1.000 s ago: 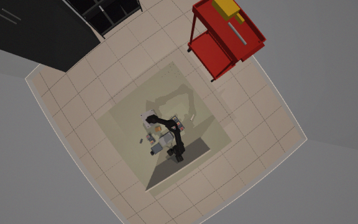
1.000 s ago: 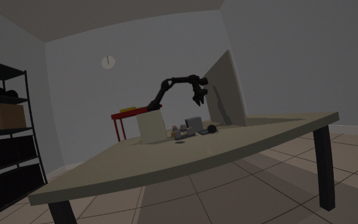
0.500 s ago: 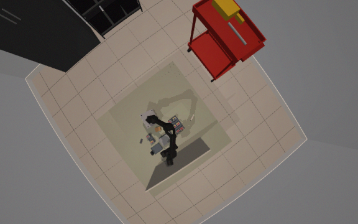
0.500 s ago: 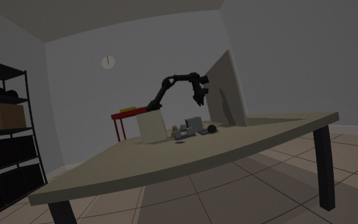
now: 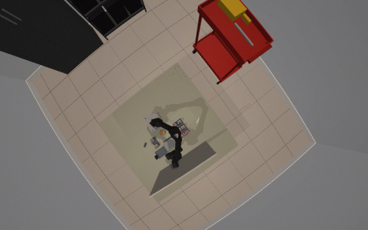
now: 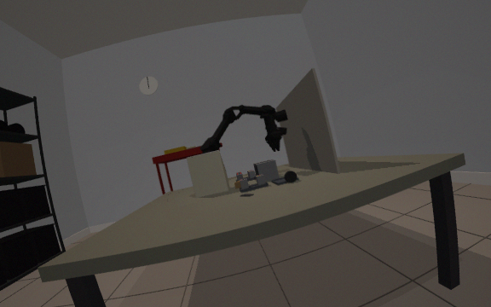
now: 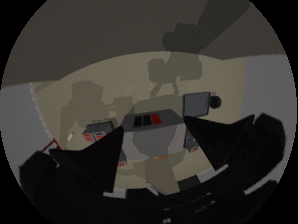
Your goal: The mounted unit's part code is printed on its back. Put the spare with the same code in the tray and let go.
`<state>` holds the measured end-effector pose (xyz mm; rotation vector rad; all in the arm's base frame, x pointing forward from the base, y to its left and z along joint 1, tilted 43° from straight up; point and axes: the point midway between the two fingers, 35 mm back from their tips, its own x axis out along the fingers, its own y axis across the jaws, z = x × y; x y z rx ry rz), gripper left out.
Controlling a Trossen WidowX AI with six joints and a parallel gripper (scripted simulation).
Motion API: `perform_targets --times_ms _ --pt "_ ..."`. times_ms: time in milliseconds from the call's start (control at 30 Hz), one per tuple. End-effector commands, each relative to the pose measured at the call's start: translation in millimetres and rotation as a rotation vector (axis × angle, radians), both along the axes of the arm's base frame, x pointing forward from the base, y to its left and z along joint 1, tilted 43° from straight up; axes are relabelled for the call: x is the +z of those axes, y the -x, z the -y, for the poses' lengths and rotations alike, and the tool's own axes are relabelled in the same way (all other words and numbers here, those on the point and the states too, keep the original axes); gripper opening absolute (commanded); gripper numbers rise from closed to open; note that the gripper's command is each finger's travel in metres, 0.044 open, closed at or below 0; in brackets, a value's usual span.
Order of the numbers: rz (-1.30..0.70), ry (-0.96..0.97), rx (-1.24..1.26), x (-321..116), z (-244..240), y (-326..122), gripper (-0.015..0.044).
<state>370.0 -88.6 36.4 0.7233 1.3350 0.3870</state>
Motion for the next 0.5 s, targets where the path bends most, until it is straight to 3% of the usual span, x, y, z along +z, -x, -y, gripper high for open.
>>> perform_targets --times_ms 0,100,300,467 --pt "-0.004 -0.005 -0.005 -0.4 -0.8 0.5 0.0440" --pt "-0.090 -0.018 -0.108 -16.1 17.4 16.1 0.0440" --pt "-0.418 -0.092 -0.503 -70.6 69.0 88.7 0.0440" --pt "-0.637 -0.163 -0.765 -105.7 85.1 154.0 0.0440"
